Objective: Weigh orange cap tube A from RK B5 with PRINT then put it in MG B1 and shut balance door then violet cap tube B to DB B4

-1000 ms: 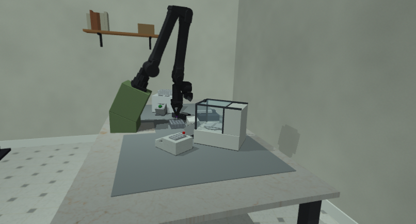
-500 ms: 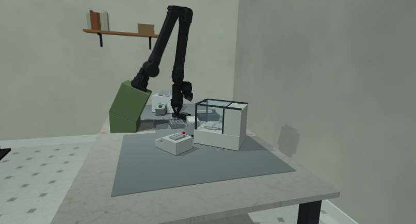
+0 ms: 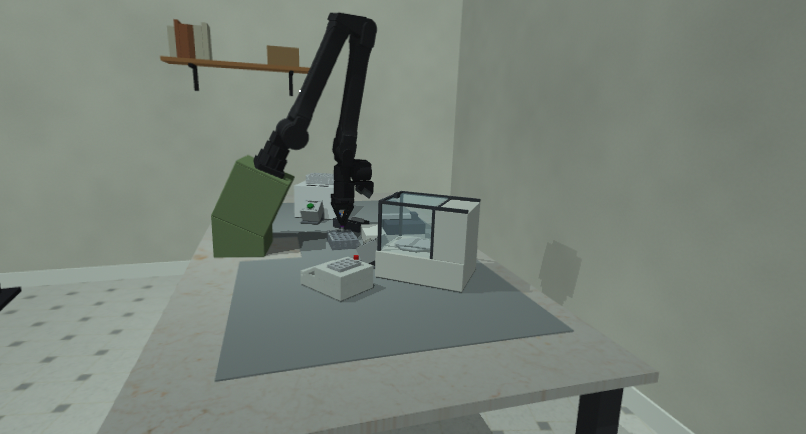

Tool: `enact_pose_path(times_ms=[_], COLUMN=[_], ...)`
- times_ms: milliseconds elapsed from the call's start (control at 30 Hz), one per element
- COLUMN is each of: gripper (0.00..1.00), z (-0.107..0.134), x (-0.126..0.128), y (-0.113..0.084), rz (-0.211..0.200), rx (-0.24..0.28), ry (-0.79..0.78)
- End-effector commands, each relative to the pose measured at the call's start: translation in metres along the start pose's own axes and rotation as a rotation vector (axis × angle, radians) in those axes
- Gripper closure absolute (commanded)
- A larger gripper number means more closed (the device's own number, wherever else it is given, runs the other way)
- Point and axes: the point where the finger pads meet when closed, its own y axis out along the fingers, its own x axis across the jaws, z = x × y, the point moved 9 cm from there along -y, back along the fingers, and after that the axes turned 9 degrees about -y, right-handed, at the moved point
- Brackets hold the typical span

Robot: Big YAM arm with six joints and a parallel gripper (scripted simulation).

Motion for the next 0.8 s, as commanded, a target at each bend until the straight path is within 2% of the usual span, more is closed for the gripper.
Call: enact_pose_path(times_ms=[0,767], gripper=[0.64,0.64], z=[-0.002,-0.002], x=[-0.002,-0.003], y=[0.003,0.014], rz=[0.0,0.0], rx=[-0.006,-0.006], ry=[0.005,0.005])
